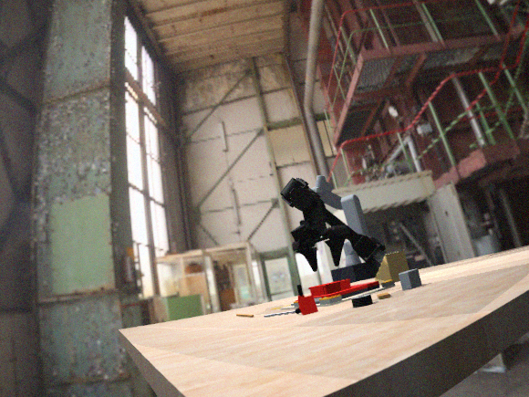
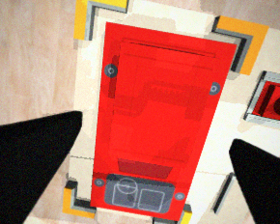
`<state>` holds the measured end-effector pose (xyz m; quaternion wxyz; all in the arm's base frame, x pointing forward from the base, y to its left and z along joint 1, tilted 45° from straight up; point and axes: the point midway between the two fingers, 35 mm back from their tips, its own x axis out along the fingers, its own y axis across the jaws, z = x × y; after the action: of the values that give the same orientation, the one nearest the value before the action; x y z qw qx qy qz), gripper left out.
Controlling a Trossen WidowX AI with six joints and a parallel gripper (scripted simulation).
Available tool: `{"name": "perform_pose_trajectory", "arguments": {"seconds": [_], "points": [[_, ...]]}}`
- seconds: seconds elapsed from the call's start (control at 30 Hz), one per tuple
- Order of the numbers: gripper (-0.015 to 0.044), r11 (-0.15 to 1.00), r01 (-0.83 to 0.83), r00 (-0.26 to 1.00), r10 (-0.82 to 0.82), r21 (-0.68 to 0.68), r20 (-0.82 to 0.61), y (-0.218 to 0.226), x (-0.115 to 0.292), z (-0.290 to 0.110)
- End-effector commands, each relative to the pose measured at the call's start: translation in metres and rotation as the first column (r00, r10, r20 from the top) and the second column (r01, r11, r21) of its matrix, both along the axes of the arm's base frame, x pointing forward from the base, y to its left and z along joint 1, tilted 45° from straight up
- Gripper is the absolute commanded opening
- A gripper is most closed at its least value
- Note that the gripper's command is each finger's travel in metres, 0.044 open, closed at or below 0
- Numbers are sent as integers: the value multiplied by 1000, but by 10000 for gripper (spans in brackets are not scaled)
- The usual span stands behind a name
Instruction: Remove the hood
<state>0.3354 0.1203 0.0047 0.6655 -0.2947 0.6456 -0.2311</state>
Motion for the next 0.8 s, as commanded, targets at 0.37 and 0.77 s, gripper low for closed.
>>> {"name": "perform_pose_trajectory", "arguments": {"seconds": [0.37,0.77], "points": [[440,1000,-5,1000,5,-4,0,-7,0,-6],[440,1000,-5,1000,5,-4,0,-12,0,-11]]}}
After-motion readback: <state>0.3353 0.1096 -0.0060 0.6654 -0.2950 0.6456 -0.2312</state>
